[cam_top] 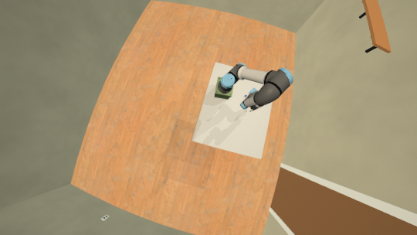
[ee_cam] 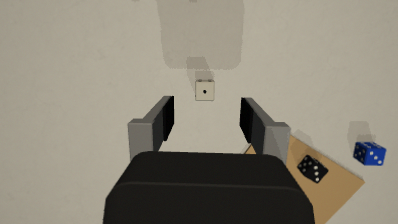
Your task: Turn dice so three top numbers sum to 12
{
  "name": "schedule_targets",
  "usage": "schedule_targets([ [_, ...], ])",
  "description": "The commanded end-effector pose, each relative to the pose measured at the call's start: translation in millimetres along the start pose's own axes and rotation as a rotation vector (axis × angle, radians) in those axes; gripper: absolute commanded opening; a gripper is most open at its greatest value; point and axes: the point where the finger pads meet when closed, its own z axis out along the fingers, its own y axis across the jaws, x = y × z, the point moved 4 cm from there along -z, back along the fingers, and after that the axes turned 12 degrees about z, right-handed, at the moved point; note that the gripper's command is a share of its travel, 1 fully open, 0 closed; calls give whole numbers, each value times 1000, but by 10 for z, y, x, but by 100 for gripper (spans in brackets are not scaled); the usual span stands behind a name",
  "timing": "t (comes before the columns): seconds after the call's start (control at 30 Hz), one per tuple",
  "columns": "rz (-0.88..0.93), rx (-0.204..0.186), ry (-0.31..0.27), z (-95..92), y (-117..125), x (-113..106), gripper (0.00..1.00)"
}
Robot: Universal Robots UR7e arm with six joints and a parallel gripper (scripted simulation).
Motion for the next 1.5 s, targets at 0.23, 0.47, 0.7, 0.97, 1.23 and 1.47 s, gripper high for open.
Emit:
schedule_targets([
  [0.23,-16,1,-1,-2,-14,0,70],
  [0.47,-16,1,-1,-2,-14,0,70],
  [0.7,-16,1,-1,-2,-14,0,70],
  [0.97,-16,1,-1,-2,-14,0,70],
  [1.23,-16,1,-1,-2,-14,0,70],
  [1.47,-16,1,-1,1,-14,0,70],
])
